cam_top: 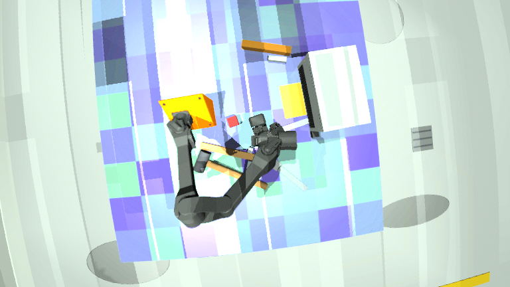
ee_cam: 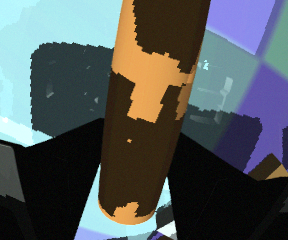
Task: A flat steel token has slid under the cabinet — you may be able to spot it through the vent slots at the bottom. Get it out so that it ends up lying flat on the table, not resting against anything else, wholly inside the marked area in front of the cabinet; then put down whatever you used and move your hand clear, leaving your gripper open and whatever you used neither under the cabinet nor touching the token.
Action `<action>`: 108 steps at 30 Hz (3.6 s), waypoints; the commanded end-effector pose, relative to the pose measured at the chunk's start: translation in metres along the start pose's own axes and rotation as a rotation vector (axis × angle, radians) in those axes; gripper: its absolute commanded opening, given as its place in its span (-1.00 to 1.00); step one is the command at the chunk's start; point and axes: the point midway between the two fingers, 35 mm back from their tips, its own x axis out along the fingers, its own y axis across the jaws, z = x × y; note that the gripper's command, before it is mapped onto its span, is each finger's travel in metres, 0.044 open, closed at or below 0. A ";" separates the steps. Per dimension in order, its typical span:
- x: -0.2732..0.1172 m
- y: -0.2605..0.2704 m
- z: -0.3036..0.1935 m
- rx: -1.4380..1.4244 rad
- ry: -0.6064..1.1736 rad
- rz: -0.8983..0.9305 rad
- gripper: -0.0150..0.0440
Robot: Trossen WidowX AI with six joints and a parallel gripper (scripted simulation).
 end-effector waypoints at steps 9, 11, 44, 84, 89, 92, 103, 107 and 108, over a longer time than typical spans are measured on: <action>0.000 -0.001 0.015 0.006 -0.003 -0.002 -0.49; 0.000 -0.001 0.017 0.006 -0.003 -0.002 -0.49; -0.001 -0.002 0.052 0.007 -0.004 -0.002 -0.49; -0.001 -0.002 0.091 0.009 -0.006 -0.002 -0.49; 0.000 0.004 0.092 0.009 -0.006 -0.002 -0.49; 0.000 0.010 0.092 0.009 -0.006 -0.002 -0.49; 0.000 0.023 0.092 0.009 -0.006 -0.001 -0.49; 0.000 0.024 0.092 0.009 -0.006 -0.001 -0.49; 0.000 0.024 0.092 0.009 -0.006 -0.001 -0.49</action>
